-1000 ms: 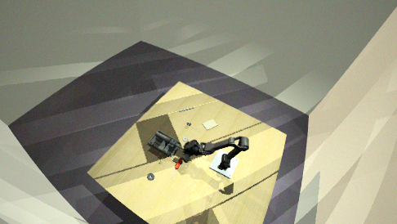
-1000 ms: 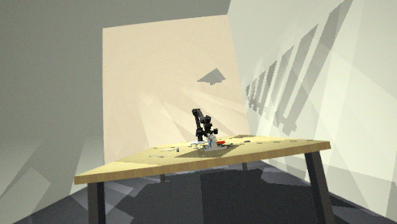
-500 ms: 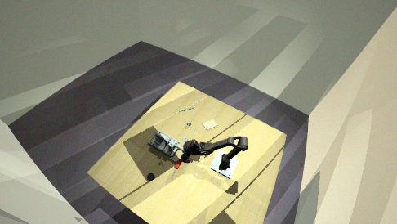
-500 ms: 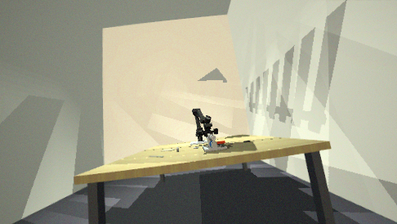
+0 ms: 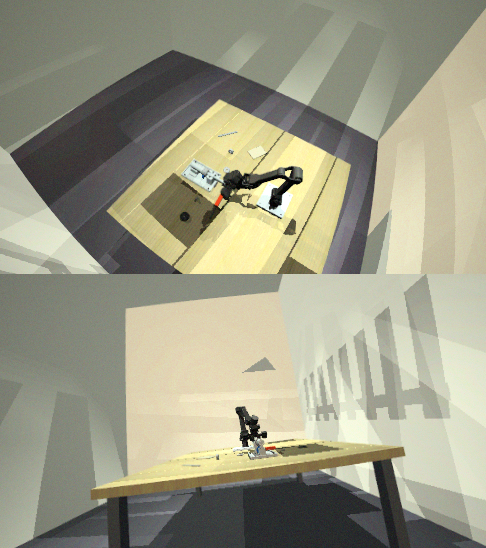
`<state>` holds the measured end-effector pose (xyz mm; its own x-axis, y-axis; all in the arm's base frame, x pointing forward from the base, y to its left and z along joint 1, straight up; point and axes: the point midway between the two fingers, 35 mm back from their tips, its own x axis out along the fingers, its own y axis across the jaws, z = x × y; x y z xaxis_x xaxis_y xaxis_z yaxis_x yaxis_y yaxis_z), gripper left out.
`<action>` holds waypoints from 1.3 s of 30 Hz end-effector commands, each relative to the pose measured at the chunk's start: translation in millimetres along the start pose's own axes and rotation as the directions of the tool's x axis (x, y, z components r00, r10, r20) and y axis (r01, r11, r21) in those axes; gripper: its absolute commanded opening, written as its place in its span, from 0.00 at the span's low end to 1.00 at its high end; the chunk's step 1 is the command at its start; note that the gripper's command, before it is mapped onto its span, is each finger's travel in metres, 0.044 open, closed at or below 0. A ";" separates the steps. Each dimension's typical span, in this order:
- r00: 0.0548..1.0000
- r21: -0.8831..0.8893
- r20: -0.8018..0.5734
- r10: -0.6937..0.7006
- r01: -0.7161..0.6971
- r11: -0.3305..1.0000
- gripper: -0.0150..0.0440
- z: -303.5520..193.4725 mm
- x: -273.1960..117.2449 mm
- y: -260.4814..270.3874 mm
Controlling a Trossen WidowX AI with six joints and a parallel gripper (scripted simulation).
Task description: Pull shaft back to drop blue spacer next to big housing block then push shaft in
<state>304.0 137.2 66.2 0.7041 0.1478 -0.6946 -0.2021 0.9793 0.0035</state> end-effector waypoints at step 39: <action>1.000 -0.005 0.001 0.000 0.000 1.000 0.25 11.5 11.5 0.2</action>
<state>318.0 140.2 66.6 0.7042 0.1495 -0.6941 -0.2034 0.9791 0.0045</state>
